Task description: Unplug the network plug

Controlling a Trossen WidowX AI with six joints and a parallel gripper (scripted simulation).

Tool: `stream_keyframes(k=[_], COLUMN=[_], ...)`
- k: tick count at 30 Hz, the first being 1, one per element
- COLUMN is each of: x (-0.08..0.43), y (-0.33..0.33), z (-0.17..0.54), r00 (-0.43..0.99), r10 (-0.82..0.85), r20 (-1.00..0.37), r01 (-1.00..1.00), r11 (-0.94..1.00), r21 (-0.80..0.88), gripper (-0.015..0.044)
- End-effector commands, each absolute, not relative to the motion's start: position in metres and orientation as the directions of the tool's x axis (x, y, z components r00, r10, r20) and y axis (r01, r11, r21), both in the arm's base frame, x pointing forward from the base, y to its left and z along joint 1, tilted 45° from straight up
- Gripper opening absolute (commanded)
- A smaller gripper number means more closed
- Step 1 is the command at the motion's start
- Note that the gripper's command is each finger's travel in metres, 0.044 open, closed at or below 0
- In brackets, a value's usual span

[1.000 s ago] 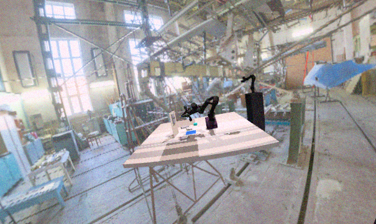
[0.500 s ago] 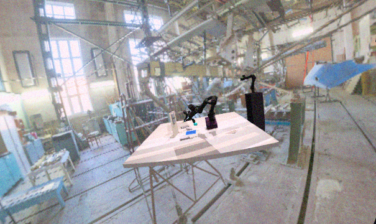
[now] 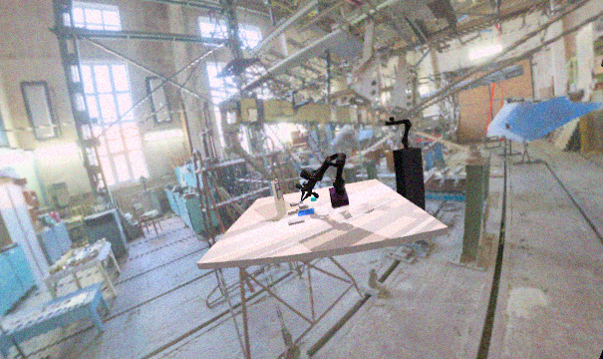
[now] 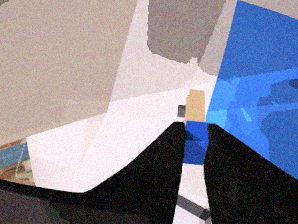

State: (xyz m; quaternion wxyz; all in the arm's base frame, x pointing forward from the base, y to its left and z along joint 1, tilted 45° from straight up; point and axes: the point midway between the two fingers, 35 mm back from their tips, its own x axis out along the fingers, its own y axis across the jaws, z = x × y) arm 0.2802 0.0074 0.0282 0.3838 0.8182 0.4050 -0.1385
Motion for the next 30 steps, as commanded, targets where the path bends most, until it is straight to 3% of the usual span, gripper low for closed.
stream_keyframes(k=[1, 30], x=[0.27, 0.271], y=[0.017, 0.033], z=[0.025, 0.006], r00=[0.574, 0.561], r10=[0.619, 0.627], r20=[-0.536, -0.54], r01=[0.811, 0.819], r11=[-0.339, -0.33], r21=[0.477, 0.469], gripper=[0.0, 0.0])
